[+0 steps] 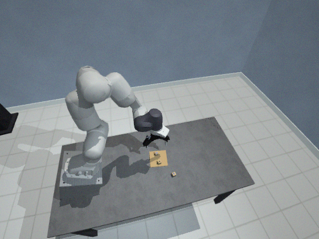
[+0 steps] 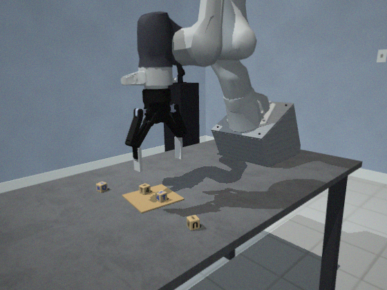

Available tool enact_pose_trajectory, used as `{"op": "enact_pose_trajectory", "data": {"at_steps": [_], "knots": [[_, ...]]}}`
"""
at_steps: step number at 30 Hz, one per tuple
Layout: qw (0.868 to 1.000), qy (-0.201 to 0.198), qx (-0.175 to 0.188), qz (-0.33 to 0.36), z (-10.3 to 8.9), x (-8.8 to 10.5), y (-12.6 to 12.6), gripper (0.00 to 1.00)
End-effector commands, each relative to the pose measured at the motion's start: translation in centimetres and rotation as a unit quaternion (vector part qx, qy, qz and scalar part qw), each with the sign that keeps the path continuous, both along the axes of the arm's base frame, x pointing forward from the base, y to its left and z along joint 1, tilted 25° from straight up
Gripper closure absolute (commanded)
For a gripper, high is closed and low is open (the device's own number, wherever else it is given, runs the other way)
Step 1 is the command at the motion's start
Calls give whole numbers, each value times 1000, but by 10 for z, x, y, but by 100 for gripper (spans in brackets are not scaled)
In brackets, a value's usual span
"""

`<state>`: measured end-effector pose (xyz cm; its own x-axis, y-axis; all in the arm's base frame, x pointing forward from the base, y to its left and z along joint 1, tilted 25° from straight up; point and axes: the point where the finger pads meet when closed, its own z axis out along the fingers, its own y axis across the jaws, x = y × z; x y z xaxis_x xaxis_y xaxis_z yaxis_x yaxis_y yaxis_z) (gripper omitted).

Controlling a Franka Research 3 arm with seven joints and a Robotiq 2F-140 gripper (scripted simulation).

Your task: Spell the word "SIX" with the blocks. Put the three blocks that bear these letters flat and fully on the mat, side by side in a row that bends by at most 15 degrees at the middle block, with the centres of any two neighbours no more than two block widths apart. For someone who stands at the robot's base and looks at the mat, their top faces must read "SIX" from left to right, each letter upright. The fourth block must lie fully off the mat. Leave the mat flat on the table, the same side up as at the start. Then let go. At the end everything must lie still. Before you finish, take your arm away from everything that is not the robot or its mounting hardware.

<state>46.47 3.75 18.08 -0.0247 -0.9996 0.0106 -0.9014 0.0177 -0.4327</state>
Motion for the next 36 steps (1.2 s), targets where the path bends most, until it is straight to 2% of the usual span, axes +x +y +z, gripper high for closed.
{"op": "enact_pose_trajectory", "data": {"at_steps": [1,10,12,27,36], "knots": [[1000,2,-1,2,-1,-1,0,0],[999,-2,16,-33,4,2,5,0],[997,-7,37,-75,9,6,12,0],[985,-14,77,-156,18,13,25,0],[968,-19,112,-224,24,19,38,0]]}}
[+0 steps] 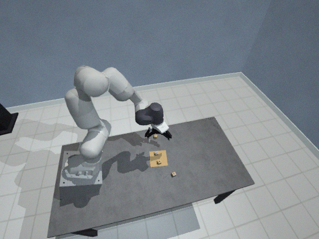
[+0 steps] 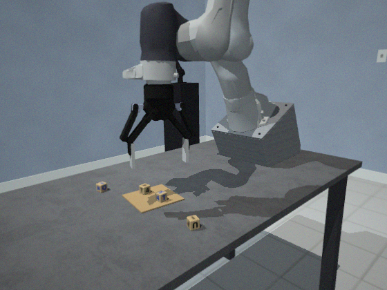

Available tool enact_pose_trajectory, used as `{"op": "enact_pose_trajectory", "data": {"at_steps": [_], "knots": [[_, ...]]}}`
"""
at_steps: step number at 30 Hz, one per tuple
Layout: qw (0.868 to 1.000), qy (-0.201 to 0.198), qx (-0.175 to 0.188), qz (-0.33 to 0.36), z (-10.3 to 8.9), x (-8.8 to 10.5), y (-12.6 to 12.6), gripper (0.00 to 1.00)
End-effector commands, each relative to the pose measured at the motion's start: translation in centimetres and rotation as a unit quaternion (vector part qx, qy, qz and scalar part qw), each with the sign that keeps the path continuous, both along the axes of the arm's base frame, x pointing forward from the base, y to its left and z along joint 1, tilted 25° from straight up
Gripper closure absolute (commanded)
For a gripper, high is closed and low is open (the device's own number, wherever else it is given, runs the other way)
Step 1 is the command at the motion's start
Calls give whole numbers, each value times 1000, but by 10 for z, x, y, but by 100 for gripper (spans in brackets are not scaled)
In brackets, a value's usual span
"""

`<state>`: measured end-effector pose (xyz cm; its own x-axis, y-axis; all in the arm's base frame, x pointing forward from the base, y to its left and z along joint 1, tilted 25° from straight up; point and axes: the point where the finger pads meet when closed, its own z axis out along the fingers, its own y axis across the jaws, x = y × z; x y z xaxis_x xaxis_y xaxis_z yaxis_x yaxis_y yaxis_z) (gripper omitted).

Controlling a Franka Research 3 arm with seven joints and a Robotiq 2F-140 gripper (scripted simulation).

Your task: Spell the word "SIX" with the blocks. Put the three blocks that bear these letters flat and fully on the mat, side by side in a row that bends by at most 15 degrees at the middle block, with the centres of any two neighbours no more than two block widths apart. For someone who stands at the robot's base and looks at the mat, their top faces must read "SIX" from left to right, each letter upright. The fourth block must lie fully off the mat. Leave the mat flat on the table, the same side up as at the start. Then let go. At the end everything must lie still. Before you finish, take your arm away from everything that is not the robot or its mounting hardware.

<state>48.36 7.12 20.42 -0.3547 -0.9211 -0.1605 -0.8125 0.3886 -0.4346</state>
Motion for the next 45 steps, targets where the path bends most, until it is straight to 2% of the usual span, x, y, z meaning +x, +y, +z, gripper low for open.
{"op": "enact_pose_trajectory", "data": {"at_steps": [1,8,25,40,42,45], "knots": [[998,0,34,-60,1,0,5,0],[994,-2,51,-92,3,3,11,0],[974,-8,108,-197,9,9,32,0],[941,-11,161,-299,11,15,52,0],[941,-11,161,-299,11,15,52,0],[929,-11,176,-326,11,16,58,0]]}}
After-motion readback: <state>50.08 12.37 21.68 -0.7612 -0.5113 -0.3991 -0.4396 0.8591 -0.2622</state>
